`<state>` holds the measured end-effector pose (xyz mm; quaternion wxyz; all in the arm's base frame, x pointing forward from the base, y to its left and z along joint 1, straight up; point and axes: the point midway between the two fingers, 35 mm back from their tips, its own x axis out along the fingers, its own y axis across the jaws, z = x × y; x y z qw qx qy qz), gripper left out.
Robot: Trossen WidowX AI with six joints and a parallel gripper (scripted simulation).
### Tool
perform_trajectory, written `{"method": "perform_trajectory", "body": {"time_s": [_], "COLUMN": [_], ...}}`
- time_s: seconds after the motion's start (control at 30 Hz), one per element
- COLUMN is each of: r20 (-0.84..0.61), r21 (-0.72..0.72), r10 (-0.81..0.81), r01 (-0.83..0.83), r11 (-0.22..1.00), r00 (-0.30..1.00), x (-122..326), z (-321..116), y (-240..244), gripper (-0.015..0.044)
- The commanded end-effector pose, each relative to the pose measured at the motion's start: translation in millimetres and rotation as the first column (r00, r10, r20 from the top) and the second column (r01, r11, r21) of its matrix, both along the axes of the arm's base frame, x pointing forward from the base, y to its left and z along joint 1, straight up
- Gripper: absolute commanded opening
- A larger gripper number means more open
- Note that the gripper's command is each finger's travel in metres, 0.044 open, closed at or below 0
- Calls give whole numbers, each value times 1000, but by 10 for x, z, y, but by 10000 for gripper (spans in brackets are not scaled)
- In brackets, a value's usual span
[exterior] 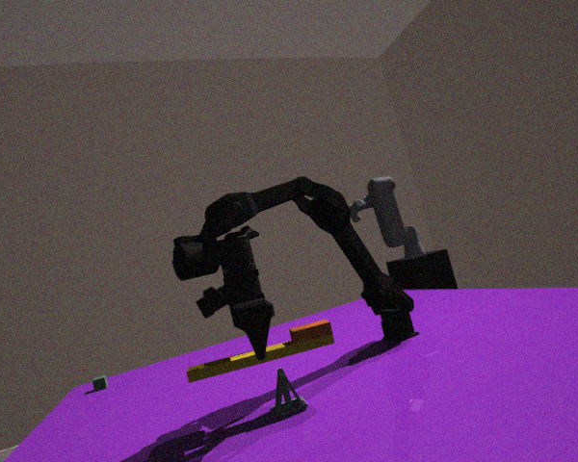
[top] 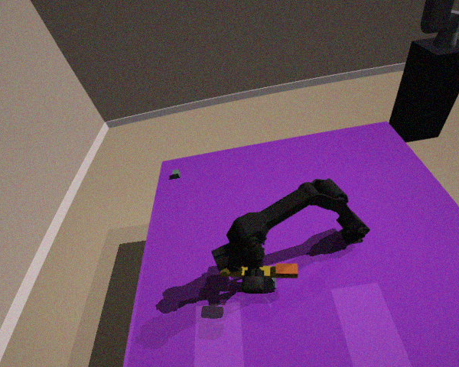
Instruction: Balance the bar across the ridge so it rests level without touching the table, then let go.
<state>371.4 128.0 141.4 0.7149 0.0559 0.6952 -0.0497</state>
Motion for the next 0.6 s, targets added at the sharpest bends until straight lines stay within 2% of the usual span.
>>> {"method": "perform_trajectory", "body": {"time_s": [0.0, 0.57], "r20": [3, 3], "r21": [4, 4], "r10": [2, 4], "r01": [-2, -4], "r11": [1000, 1000], "r00": [1000, 1000], "x": [2, -2], "z": [-44, -183], "y": [8, 11], "gripper": [0, 0]}}
